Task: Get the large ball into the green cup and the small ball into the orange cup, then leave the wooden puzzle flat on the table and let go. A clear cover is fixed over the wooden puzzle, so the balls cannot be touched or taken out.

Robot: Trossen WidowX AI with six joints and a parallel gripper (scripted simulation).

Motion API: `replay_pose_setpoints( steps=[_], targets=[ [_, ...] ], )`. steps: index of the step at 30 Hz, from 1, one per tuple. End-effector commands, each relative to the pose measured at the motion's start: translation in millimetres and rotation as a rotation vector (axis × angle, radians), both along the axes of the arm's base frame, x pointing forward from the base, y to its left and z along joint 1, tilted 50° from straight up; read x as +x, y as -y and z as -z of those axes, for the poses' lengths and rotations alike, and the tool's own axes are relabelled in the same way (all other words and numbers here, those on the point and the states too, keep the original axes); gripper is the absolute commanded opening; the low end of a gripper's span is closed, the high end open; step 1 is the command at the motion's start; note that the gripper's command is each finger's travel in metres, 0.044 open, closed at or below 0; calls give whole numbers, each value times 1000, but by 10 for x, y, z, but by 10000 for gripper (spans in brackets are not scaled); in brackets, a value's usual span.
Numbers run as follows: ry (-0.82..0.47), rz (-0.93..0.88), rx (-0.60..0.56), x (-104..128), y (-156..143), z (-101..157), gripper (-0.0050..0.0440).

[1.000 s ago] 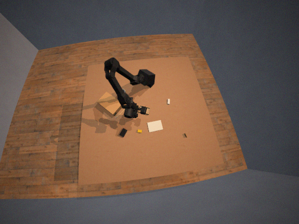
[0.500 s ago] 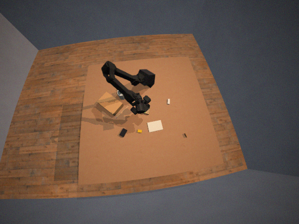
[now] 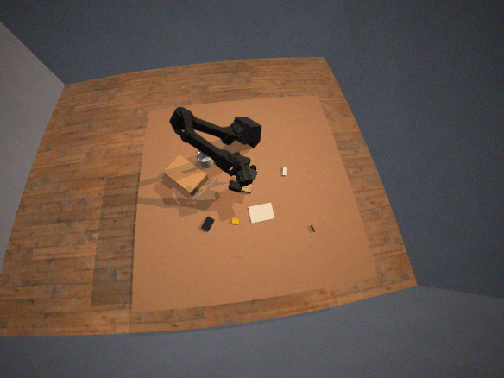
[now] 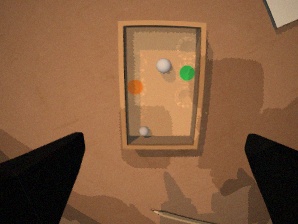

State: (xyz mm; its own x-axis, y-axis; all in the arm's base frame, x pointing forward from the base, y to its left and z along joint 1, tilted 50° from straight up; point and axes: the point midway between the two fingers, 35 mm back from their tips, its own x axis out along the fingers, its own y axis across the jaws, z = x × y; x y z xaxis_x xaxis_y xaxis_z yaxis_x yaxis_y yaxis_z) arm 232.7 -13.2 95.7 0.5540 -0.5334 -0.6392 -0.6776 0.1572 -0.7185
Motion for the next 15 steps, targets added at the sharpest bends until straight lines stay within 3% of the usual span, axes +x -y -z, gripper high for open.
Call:
replay_pose_setpoints(
  steps=[1,15],
  targets=[
    [-7,-2,-7,89,83,113,440],
    [-5,-3,-9,238,240,285,440]
  ],
)
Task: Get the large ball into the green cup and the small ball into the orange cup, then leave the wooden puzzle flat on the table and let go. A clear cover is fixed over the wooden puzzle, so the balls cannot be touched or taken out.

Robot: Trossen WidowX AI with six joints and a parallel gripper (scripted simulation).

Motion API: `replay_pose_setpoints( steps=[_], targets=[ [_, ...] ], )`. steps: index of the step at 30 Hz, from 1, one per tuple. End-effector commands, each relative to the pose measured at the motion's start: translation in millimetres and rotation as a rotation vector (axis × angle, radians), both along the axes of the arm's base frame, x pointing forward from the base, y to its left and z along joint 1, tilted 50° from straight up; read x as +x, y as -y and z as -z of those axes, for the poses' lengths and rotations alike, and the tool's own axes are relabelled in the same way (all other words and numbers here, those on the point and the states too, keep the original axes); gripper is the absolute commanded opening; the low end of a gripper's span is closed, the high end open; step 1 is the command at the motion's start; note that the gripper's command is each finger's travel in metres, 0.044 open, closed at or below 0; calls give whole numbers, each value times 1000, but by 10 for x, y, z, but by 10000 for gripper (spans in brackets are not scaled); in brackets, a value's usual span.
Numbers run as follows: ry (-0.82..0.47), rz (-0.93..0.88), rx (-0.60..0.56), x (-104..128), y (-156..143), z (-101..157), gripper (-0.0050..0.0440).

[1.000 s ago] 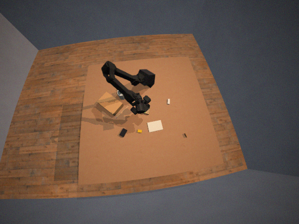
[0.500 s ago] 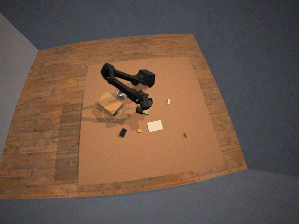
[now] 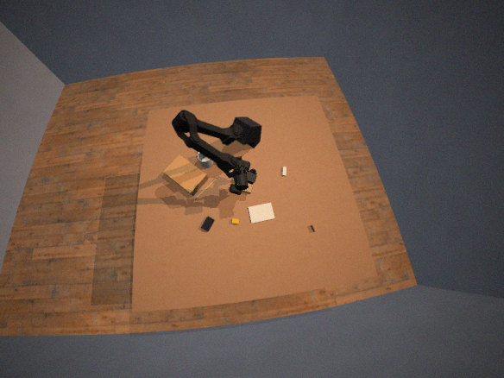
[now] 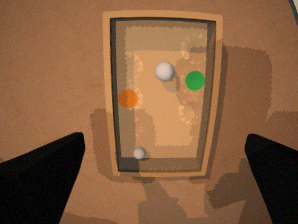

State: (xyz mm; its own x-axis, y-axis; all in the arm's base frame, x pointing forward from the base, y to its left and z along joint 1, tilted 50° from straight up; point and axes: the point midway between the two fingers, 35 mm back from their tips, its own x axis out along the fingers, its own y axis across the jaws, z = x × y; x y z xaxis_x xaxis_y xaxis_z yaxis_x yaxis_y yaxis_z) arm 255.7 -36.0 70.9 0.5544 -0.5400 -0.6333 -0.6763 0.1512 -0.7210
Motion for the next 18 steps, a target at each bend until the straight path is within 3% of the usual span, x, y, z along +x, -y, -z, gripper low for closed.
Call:
replay_pose_setpoints(
  steps=[1,18],
  targets=[
    [-6,-4,1,15,21,47,440],
    [-7,-4,2,155,146,202,440]
  ],
)
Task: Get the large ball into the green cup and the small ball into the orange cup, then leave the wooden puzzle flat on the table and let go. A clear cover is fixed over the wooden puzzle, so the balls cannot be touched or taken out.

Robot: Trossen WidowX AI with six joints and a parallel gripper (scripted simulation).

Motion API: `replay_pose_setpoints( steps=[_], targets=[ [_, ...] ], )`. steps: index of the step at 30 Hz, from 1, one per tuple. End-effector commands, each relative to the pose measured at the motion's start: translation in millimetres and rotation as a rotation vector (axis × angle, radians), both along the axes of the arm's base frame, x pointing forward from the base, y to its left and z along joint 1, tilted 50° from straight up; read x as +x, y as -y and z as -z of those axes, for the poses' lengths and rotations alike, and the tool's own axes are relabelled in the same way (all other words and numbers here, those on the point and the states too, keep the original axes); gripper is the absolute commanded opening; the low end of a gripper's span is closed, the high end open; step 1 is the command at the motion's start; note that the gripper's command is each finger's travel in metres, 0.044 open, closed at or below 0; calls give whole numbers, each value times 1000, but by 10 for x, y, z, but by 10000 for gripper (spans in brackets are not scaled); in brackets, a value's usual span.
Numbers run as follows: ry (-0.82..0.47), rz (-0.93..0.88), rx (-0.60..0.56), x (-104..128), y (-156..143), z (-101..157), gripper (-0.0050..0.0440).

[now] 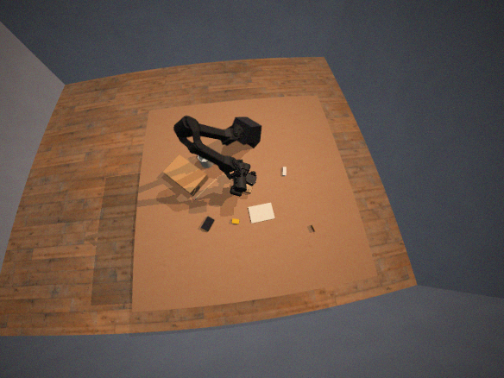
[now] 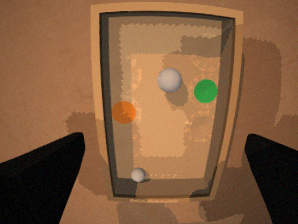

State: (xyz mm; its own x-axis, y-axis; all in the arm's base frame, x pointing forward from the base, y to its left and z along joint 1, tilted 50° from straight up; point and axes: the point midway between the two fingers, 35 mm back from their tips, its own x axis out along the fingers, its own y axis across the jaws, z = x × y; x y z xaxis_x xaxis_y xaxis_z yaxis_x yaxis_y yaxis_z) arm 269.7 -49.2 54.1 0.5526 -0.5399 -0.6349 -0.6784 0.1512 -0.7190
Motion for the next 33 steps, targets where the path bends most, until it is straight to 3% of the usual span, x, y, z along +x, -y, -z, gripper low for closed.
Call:
replay_pose_setpoints(
  steps=[1,10,12,27,31,33],
  targets=[
    [-4,-3,1,24,24,45,440],
    [-3,-4,0,84,96,122,440],
    [-3,-4,0,84,96,122,392],
    [-3,-4,0,84,96,122,305],
    [-5,-3,3,36,25,55,209],
    [-5,-3,3,36,25,55,209]
  ],
)
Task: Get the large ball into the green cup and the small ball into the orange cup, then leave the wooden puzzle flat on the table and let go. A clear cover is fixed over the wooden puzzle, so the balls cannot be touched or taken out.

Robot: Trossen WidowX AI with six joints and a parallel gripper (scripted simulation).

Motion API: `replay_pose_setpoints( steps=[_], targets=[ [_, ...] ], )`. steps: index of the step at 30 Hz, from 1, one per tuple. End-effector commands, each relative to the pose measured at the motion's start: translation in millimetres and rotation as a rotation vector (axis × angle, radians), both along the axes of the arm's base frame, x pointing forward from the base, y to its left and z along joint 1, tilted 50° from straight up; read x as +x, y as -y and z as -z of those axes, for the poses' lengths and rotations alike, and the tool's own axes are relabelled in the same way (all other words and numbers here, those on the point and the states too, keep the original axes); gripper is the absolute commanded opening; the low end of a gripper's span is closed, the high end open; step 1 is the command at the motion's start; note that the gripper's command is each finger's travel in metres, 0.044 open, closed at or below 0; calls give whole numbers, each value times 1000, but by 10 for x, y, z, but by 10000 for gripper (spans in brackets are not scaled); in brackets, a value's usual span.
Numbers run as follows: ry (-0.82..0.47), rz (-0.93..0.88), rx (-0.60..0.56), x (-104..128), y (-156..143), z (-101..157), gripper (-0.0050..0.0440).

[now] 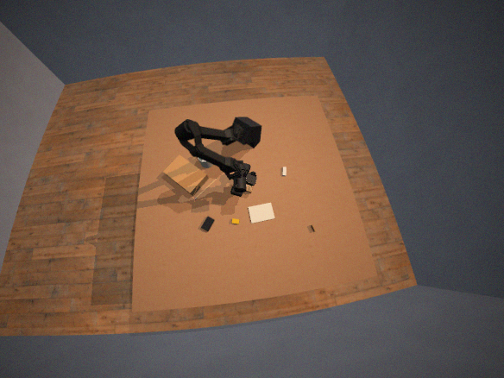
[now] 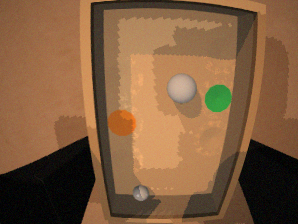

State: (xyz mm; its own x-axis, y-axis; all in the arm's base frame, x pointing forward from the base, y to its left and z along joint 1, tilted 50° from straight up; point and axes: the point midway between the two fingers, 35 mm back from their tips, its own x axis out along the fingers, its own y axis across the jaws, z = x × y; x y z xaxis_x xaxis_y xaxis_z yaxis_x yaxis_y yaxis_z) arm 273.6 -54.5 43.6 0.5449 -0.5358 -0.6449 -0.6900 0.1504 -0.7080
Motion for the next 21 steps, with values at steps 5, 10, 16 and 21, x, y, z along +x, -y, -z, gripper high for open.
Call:
replay_pose_setpoints(
  steps=[5,10,16,21],
  targets=[
    [9,2,1,-173,-199,-249,89],
    [12,0,-3,-289,-274,-368,0],
    [12,1,-5,-267,-266,-342,0],
    [11,3,-7,-245,-256,-314,0]
  ],
)
